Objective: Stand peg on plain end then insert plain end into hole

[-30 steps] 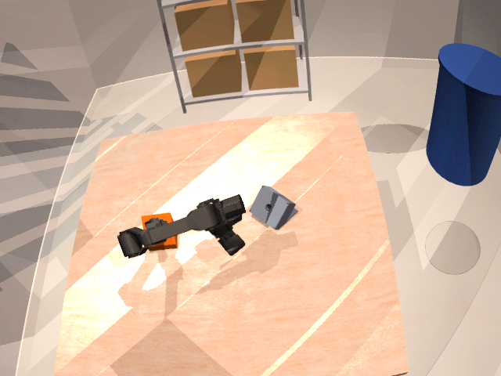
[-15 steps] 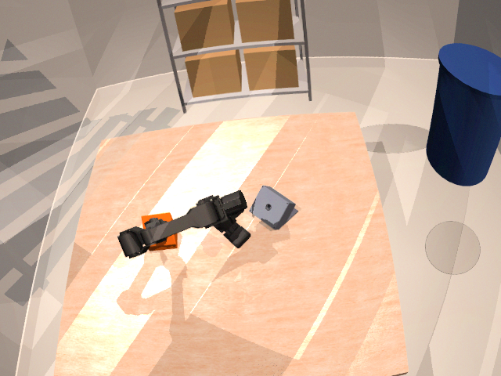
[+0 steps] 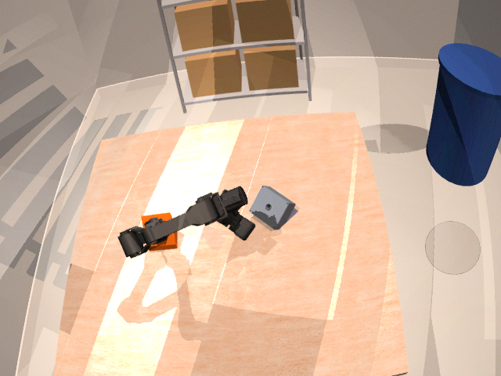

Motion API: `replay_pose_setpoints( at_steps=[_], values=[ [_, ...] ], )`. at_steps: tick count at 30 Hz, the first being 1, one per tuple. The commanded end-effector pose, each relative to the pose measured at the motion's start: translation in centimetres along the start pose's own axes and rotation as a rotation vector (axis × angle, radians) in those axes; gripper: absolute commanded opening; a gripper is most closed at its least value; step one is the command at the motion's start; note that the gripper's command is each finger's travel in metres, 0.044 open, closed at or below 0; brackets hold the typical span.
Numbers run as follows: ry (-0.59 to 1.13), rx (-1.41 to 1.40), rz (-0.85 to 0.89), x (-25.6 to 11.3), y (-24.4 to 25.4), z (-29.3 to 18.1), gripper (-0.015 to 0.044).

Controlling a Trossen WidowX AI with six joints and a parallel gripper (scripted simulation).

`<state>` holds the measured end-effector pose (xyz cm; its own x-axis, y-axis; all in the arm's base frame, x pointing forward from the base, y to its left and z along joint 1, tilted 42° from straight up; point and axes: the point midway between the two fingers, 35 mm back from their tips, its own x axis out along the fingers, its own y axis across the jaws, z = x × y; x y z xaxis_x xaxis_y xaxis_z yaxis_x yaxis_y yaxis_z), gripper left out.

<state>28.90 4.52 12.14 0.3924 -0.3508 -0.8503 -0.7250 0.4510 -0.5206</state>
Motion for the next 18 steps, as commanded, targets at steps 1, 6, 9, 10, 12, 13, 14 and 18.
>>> replay_pose_setpoints(
  at_steps=[1,6,9,10,12,13,14,18],
  values=[
    [-0.04,-0.034,0.0,0.2,0.3,0.9,0.0],
    [-0.082,-0.067,-0.004,0.3,0.5,1.9,0.0],
    [-0.108,-0.087,-0.007,0.4,0.7,2.5,0.0],
    [-0.116,-0.094,-0.008,0.4,0.7,2.7,0.0],
    [-0.133,-0.107,-0.011,0.4,0.8,3.0,0.0],
    [-0.142,-0.114,-0.012,0.4,0.8,3.2,0.0],
    [-0.15,-0.121,-0.014,0.4,0.9,3.4,0.0],
    [-0.184,-0.148,-0.02,0.5,1.1,4.2,0.0]
  ],
)
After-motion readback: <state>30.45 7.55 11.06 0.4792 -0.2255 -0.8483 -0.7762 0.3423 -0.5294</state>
